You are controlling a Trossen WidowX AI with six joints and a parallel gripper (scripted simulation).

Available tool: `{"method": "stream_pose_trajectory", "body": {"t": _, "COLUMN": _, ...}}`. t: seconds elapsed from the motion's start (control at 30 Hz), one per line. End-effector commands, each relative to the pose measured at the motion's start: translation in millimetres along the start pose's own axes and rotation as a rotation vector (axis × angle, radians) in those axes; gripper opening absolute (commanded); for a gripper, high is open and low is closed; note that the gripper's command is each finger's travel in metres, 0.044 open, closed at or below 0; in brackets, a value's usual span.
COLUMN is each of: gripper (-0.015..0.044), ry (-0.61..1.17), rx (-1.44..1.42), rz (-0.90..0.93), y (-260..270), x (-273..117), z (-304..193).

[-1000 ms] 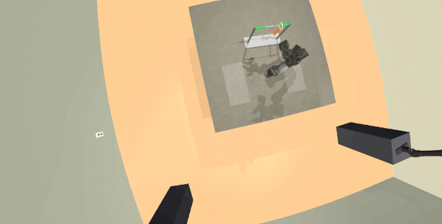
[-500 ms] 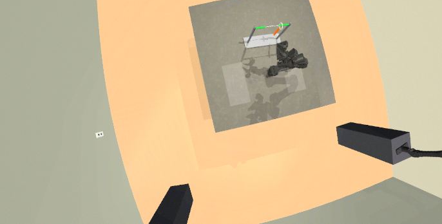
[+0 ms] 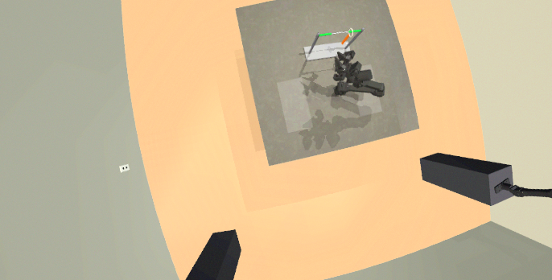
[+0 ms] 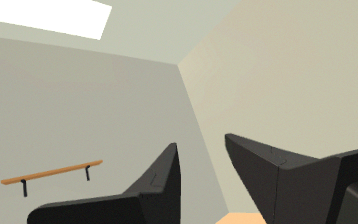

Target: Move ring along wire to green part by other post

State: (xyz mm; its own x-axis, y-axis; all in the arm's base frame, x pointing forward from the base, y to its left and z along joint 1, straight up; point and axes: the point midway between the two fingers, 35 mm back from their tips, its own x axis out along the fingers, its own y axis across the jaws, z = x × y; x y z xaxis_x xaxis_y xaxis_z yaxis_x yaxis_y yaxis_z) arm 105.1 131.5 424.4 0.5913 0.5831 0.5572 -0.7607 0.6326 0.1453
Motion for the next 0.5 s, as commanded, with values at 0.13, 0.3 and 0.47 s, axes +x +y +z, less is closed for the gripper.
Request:
{"method": "stream_pose_trajectory", "body": {"t": 0.13, "gripper": 0.0160, "ry": 0.057, "rx": -0.123, "rz": -0.066, "y": -20.1, "x": 4.4, "z": -31.8}}
{"method": "stream_pose_trajectory", "body": {"t": 0.3, "gripper": 0.0160, "ry": 0.103, "rx": -0.198, "rz": -0.112, "y": -37.1, "x": 5.1, "z": -50.9}}
{"method": "stream_pose_trajectory", "body": {"t": 0.47, "gripper": 0.0160, "ry": 0.154, "rx": -0.264, "rz": -0.163, "y": -57.1, "x": 3.4, "z": -69.1}}
